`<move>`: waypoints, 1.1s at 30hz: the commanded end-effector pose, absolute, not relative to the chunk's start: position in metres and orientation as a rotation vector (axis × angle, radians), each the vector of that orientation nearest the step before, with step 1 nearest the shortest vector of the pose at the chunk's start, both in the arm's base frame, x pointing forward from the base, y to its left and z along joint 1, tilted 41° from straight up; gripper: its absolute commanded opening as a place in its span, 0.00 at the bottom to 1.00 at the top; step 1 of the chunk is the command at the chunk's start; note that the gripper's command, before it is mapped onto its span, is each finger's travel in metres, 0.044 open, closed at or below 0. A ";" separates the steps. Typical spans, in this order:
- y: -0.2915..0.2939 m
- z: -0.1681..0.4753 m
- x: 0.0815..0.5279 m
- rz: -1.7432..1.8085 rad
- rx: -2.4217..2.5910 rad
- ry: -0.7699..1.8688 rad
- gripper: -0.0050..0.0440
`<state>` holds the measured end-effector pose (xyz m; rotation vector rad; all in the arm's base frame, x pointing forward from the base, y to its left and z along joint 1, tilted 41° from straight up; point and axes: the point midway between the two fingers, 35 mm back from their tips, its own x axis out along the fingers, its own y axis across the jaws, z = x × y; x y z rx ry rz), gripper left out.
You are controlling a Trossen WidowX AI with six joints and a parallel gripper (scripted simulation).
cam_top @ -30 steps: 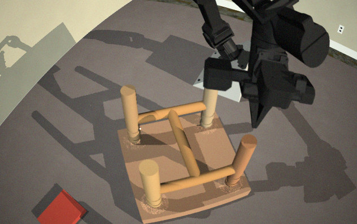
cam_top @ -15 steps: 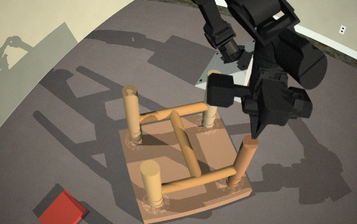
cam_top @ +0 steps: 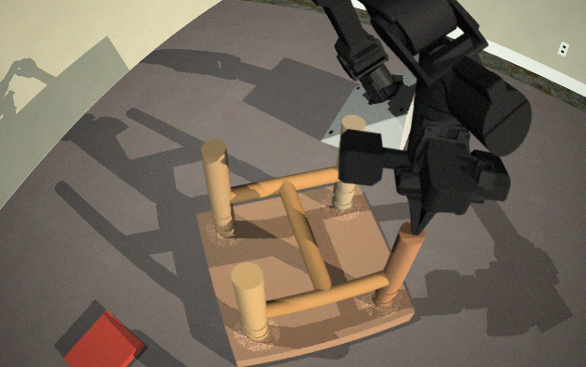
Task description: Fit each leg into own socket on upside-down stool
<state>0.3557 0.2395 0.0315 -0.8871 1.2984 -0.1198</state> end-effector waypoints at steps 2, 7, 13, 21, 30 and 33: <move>0.236 0.032 0.356 -0.122 -0.891 1.297 0.10; 0.233 0.028 0.357 -0.122 -0.891 1.297 0.10; 0.229 0.023 0.357 -0.122 -0.891 1.297 0.10; 0.225 0.019 0.358 -0.122 -0.891 1.297 0.10; 0.221 0.014 0.358 -0.122 -0.891 1.297 0.10; 0.221 0.014 0.358 -0.122 -0.891 1.297 0.10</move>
